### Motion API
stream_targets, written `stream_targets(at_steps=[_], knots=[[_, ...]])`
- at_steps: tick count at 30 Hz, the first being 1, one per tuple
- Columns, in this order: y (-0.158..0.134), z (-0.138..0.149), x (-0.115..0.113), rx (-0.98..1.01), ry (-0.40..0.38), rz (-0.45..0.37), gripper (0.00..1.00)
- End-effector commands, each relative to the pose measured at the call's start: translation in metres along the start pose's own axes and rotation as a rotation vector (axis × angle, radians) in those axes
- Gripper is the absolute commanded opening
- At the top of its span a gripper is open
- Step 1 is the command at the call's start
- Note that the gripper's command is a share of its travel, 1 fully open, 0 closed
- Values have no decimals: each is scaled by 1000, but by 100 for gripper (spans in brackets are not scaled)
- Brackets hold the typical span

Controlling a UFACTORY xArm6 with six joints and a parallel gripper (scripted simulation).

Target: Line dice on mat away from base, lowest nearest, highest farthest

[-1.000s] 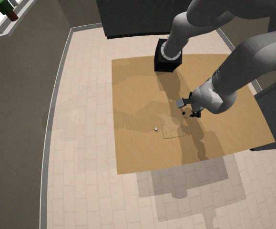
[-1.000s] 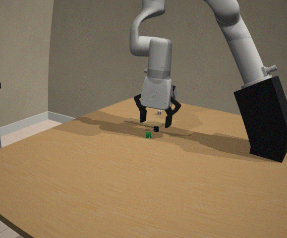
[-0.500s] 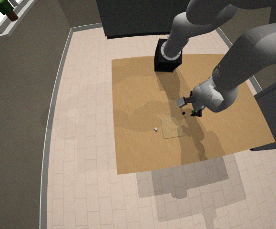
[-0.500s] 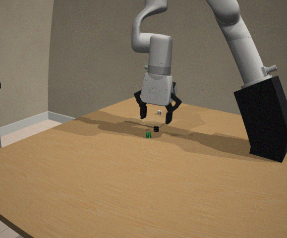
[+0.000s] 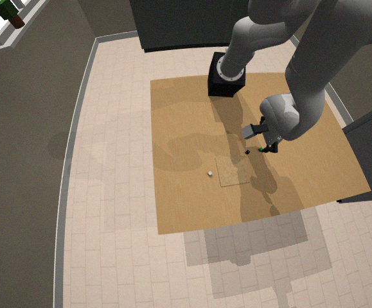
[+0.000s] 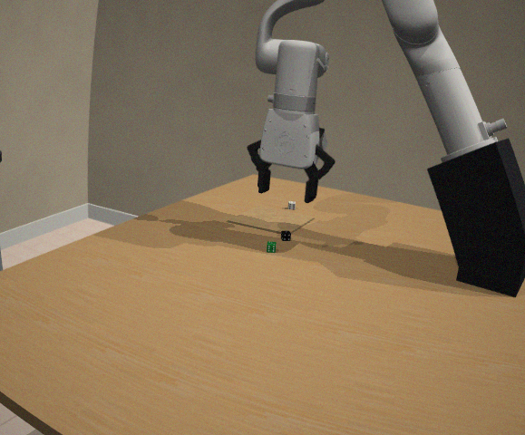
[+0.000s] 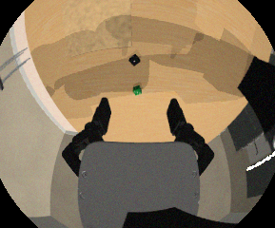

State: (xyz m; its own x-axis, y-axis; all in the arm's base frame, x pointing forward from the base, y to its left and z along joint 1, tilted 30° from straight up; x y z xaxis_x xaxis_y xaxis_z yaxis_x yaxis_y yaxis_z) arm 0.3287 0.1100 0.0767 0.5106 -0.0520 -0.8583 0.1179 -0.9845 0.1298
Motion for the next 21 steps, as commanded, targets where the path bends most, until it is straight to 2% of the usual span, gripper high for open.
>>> stream_targets(at_steps=[1,10,21], knots=[[0,-1,-19,-2,-15,10,100],[0,-2,-43,-2,-15,10,100],[-1,-2,-55,-2,-15,10,100]])
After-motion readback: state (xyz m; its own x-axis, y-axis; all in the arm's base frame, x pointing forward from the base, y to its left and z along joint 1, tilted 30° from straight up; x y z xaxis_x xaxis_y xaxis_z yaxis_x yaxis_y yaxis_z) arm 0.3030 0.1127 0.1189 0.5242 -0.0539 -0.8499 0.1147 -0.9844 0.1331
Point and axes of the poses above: the point where the finger pads meet when closed, its own x axis out along the fingers, its own z axis across the jaws, y = z × x, the point moved 3 cm from there along -x, back along the fingers, and after that the axes turned 6 degrees about -x, right-handed, at the moved point
